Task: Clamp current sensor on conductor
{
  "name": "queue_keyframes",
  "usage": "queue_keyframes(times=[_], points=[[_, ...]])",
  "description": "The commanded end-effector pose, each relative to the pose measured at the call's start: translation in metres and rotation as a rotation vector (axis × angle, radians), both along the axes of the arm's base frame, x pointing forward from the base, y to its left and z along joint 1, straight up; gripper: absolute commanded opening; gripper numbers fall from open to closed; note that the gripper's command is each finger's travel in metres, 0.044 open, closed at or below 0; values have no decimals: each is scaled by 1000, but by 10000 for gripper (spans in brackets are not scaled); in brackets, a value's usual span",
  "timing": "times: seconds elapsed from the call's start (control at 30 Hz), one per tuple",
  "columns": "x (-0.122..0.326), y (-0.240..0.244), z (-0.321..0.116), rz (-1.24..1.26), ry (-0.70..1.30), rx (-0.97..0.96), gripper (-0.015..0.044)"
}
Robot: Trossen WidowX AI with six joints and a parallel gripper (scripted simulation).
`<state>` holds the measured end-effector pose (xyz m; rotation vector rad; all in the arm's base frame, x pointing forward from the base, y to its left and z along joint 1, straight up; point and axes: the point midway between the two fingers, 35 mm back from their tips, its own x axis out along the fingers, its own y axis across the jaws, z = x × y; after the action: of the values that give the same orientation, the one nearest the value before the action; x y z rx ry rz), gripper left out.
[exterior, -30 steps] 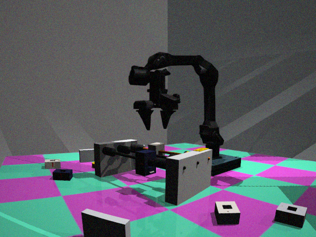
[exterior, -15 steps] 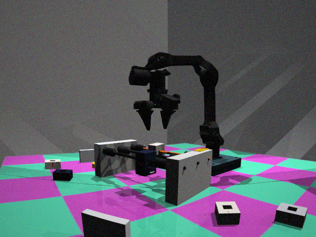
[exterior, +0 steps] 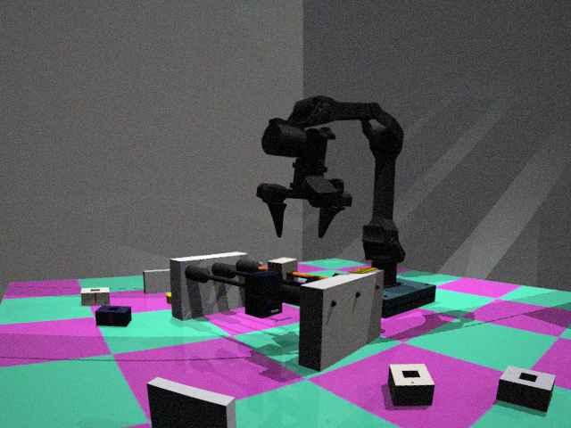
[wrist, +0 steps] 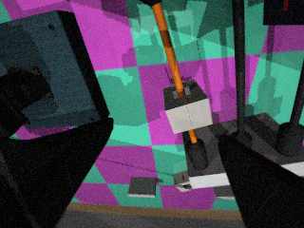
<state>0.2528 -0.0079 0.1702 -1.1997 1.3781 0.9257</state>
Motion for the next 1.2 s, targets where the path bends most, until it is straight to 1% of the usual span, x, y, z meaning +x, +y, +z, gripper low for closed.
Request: queue_keyframes(times=[0.0, 0.27, 0.57, 0.87, 1.17], points=[[-38, 19, -7, -542, -310, -146, 440], [-52, 24, -10, -764, -515, -138, 440], [-65, 27, -14, -1011, -753, -42, 440], [-74, 29, -18, -1256, -970, 146, 440], [-80, 31, -21, -1502, -1131, 418, 440]])
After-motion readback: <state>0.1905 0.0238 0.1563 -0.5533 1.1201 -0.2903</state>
